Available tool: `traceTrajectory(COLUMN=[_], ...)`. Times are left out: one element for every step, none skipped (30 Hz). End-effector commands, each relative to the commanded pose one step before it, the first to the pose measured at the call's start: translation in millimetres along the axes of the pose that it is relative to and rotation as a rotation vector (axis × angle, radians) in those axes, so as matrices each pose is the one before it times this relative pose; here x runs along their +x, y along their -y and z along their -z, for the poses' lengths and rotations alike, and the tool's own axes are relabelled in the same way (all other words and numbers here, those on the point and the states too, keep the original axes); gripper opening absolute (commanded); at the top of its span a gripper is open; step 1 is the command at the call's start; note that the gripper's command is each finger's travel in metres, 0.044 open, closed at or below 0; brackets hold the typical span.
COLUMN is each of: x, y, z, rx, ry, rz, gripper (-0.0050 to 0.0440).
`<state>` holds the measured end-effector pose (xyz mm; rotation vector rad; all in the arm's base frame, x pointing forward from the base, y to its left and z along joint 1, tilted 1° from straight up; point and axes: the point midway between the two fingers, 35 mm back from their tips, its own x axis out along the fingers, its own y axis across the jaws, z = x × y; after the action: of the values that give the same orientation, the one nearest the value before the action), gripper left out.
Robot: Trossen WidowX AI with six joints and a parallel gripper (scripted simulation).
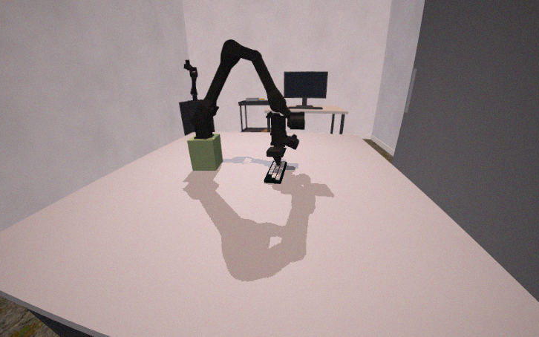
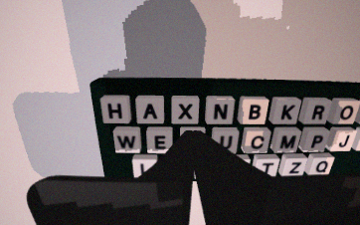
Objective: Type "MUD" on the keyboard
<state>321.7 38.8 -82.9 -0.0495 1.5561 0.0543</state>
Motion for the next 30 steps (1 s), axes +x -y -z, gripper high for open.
traceTrajectory(x=[1.56, 0.13, 0.14, -0.31, 0.0, 0.0, 0.0, 0.0, 0.0, 0.0, 0.0, 0.0, 0.0, 0.0, 0.0, -2.73, -4.42, -6.6, -9.36, -6.15, -3.78, -1.39, 0.0, 0.0, 0.0, 0.0, 0.0, 0.0, 3.64, 0.21], y=[-0.02, 0.0, 0.0, 0.0, 0.0, 0.0, 0.0, 0.0, 0.0, 0.0, 0.0, 0.0, 0.0, 0.0, 0.0, -0.01, -0.01, -0.01, 0.0, 0.01, 0.01, 0.0, 0.0, 0.0, 0.0, 0.0, 0.0, 0.0, 0.37, 0.74], z=[1.0, 0.0, 0.0, 0.0, 0.0, 0.0, 0.0, 0.0, 0.0, 0.0, 0.0, 0.0, 0.0, 0.0, 0.0, -0.14, -0.18, -0.15, 0.04, 0.19, 0.18, 0.08, 0.0, 0.0, 0.0, 0.0, 0.0, 0.0, 2.82, 4.41], rx=[0.00203, 0.0, 0.0, 0.0, 0.0, 0.0, 0.0, 0.0, 0.0, 0.0, 0.0, 0.0, 0.0, 0.0, 0.0, 0.0, 0.0, 0.0, 0.0, 0.0, 0.0, 0.0, 0.0, 0.0, 0.0, 0.0, 0.0, 0.0, -0.00189, 0.00033], ry=[-0.00378, 0.0, 0.0, -0.00001, 0.0, 0.0, 0.0, 0.0, 0.0, 0.0, 0.0, 0.0, 0.0, 0.0, 0.0, 0.0, 0.0, 0.0, 0.00001, 0.0, 0.0, 0.0, 0.0, 0.0, 0.0, 0.0, 0.0, 0.0, -0.00707, 0.00123], rz=[0.00085, 0.0, 0.00001, 0.00003, 0.0, 0.0, 0.0, 0.0, 0.0, 0.0, 0.0, 0.0, 0.0, 0.0, 0.0, 0.0, 0.0, 0.00001, 0.00001, 0.0, 0.0, 0.0, 0.0, 0.0, 0.0, 0.0, 0.0, 0.0, -0.00029, 0.00002], gripper=[0.0, 0.0, 0.0, 0.0, 0.0, 0.0, 0.0, 0.0, 0.0, 0.0, 0.0, 0.0, 0.0, 0.0, 0.0, 0.0, 0.0, 0.0, 0.0, 0.0, 0.0, 0.0, 0.0, 0.0, 0.0, 0.0, 0.0, 0.0, 0.0, 0.0])
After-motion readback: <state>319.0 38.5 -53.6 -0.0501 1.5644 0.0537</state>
